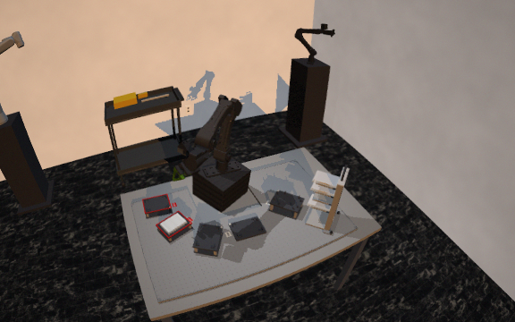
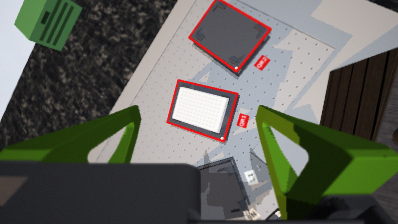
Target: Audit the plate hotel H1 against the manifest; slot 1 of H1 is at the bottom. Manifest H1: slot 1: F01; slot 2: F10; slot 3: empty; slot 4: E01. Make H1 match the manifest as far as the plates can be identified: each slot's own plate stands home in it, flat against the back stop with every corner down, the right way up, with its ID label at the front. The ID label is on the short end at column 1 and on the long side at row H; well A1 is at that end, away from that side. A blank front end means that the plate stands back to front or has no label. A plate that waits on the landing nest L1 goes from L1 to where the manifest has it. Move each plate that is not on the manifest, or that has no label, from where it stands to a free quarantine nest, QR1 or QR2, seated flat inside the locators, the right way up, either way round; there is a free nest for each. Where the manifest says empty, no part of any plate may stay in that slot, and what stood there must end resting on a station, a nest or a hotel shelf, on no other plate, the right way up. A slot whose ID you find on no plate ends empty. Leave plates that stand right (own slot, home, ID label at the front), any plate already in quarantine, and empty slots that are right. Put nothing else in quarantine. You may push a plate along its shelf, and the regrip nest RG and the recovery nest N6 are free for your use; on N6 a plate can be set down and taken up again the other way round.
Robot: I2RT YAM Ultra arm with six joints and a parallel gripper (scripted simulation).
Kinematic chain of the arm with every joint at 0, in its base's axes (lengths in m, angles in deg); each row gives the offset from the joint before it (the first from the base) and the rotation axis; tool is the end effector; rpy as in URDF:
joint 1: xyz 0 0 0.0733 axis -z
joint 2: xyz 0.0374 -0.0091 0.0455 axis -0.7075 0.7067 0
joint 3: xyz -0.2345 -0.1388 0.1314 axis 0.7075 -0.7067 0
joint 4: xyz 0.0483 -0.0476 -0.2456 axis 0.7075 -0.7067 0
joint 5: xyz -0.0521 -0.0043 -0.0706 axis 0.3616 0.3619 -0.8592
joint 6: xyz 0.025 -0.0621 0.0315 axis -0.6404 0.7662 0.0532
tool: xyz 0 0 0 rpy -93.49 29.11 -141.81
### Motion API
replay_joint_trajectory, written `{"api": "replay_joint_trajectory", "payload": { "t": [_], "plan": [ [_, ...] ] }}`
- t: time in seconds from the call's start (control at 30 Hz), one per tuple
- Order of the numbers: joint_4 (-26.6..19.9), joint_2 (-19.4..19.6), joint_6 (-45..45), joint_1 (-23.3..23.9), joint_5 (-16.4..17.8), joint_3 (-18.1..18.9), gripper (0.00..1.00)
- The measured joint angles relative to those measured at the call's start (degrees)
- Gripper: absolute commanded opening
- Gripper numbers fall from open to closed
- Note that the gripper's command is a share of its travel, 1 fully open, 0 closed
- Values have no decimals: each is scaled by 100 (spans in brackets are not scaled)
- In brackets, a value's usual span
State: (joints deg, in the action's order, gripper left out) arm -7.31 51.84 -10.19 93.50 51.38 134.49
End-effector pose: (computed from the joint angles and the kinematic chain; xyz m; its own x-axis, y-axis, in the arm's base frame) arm 0.1333 -0.1994 0.2588 0.8177 0.3321 -0.4702 0.5191 -0.7785 0.3528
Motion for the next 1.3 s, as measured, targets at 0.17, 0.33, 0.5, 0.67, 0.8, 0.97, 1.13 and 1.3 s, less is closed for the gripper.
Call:
{"api": "replay_joint_trajectory", "payload": {
  "t": [0.17, 0.33, 0.5, 0.67, 0.8, 0.97, 1.13, 1.3],
  "plan": [
    [0, 0, 0, 0, 44, 0, 100],
    [0, 0, 0, 0, 55, 0, 100],
    [0, 0, 0, 0, 59, 0, 100],
    [0, 11, 83, -61, 127, 0, 0],
    [0, 46, 361, -254, 264, 0, 0],
    [-11, 96, 820, -474, 444, 15, 0],
    [-24, 129, 1274, -664, 616, 46, 0],
    [-52, 175, 1676, -817, 737, 76, 0]
  ]
}}
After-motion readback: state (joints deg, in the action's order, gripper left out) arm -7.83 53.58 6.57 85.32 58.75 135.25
